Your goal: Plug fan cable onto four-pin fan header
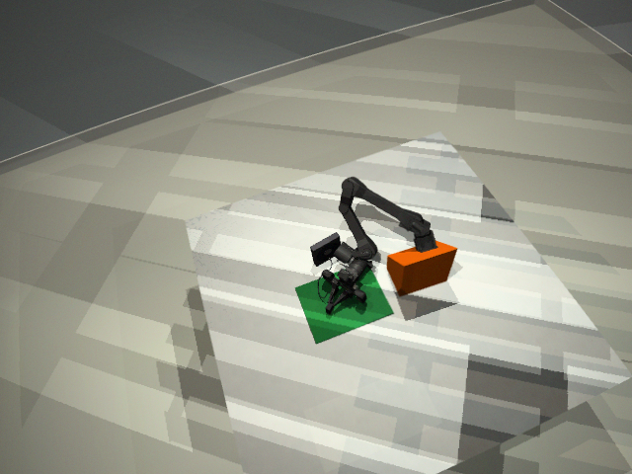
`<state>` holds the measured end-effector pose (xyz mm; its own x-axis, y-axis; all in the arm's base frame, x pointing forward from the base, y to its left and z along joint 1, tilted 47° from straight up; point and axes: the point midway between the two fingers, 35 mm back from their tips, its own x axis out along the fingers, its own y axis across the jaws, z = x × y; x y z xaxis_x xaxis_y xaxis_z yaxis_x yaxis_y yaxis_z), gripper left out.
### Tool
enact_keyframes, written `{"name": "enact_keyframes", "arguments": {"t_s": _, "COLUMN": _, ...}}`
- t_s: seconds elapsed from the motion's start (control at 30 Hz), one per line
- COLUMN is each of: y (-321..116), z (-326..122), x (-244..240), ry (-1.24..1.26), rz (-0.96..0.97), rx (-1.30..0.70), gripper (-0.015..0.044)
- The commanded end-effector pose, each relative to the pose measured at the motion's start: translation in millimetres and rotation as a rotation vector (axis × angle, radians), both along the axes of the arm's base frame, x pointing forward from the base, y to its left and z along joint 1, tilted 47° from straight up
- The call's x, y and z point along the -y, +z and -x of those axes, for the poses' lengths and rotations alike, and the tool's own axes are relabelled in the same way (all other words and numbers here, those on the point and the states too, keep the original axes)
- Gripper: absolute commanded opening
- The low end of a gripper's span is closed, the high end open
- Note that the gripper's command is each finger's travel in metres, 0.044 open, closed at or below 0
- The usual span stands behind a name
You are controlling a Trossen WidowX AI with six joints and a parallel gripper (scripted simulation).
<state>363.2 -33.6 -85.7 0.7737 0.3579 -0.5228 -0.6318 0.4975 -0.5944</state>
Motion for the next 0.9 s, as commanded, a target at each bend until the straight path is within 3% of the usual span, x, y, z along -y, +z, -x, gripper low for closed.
{"name": "enact_keyframes", "arguments": {"t_s": 0.0, "y": -0.1, "z": -0.2, "x": 0.3, "ry": -0.001, "rz": 0.001, "rx": 0.0, "gripper": 0.0}}
{"name": "enact_keyframes", "arguments": {"t_s": 0.7, "y": -0.1, "z": -0.2, "x": 0.3, "ry": -0.001, "rz": 0.001, "rx": 0.0, "gripper": 0.0}}
{"name": "enact_keyframes", "arguments": {"t_s": 0.87, "y": 0.0, "z": 0.0, "x": 0.0, "ry": 0.0, "rz": 0.0, "rx": 0.0, "gripper": 0.0131}}
